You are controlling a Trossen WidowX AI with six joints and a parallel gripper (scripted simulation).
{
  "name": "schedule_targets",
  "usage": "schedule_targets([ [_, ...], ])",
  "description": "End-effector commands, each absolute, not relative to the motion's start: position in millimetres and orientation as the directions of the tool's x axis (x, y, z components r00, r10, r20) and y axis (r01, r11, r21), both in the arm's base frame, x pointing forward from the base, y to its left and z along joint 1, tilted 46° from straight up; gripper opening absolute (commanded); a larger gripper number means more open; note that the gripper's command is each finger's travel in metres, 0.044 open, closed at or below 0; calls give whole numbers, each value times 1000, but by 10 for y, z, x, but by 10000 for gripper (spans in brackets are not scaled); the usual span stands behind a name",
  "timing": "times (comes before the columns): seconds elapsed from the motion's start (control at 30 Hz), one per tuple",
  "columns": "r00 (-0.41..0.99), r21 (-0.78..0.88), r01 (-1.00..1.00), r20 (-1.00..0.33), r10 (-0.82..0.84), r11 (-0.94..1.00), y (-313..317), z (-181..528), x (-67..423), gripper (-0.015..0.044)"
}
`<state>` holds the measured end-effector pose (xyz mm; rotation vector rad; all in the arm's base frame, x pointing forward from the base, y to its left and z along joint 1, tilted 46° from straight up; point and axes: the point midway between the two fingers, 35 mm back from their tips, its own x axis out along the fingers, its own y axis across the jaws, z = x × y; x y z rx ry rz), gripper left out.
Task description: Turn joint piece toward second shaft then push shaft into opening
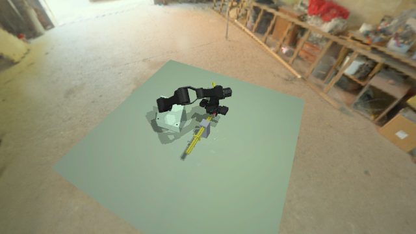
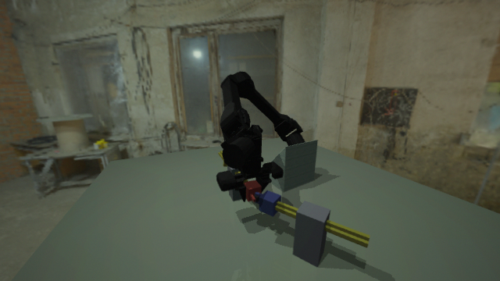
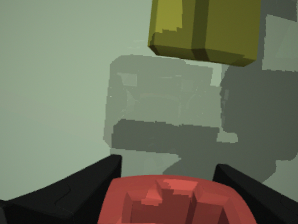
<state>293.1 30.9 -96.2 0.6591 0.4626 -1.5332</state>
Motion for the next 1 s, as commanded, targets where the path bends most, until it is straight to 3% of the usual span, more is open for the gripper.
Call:
schedule_targets([
  [0.0,8,101,992,-655,-756,-77,309,-962,2931,121],
  [0.17,8,101,992,-655,-756,-77,309,-962,2931,0],
  [0.97,15,98,992,-697,-717,-75,287,-986,2933,0],
])
